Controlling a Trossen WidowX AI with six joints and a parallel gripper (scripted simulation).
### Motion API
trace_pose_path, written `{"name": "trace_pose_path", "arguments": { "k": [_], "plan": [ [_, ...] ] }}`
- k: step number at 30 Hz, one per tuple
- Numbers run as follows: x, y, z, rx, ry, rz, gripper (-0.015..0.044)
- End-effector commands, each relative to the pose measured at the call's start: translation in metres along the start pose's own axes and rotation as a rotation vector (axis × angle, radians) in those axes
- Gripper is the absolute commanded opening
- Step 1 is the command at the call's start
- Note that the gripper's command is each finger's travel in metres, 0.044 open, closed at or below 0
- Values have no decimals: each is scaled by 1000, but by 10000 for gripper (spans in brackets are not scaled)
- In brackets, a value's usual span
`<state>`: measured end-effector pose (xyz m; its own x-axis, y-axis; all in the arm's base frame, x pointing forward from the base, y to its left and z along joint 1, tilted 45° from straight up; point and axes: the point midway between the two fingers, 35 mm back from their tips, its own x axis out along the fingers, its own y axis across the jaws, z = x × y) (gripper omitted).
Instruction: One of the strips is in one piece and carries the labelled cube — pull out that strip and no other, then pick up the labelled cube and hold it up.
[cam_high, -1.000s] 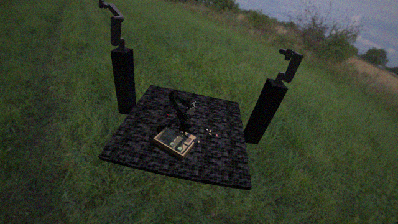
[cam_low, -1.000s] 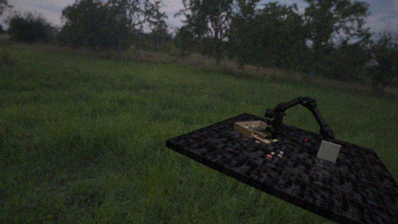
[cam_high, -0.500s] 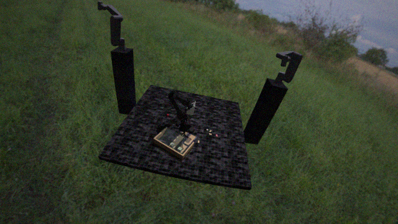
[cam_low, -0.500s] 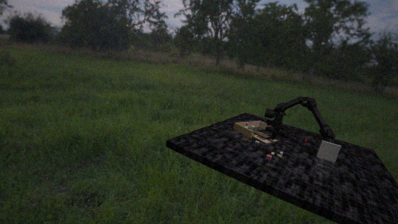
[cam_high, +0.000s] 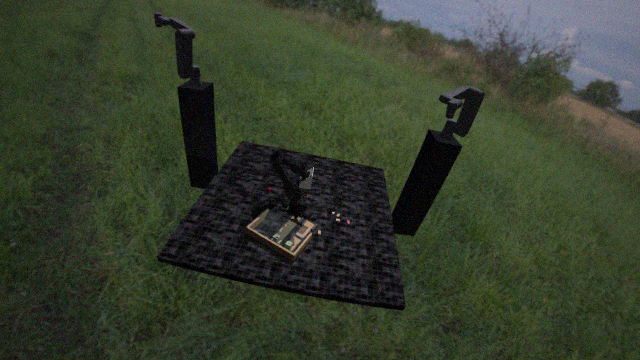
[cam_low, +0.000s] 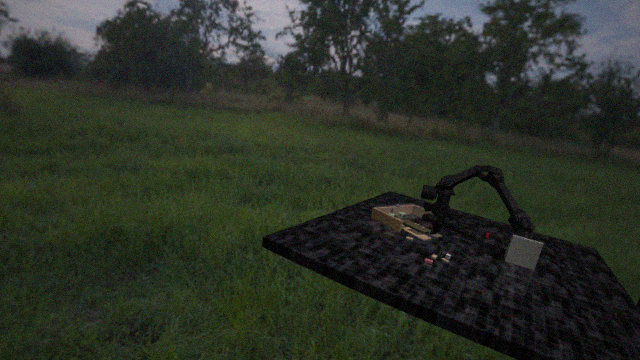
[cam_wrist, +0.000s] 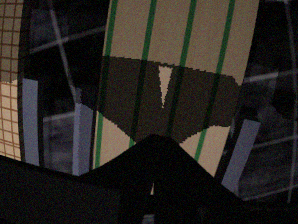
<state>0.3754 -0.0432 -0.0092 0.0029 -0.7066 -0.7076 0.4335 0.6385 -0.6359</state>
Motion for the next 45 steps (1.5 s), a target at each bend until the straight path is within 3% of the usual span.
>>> {"name": "trace_pose_path", "arguments": {
  "k": [1,45],
  "plan": [
    [1,0,1,-1,-3,-2,0],
    [4,2,-48,-2,-1,-2,0]
  ]
}}
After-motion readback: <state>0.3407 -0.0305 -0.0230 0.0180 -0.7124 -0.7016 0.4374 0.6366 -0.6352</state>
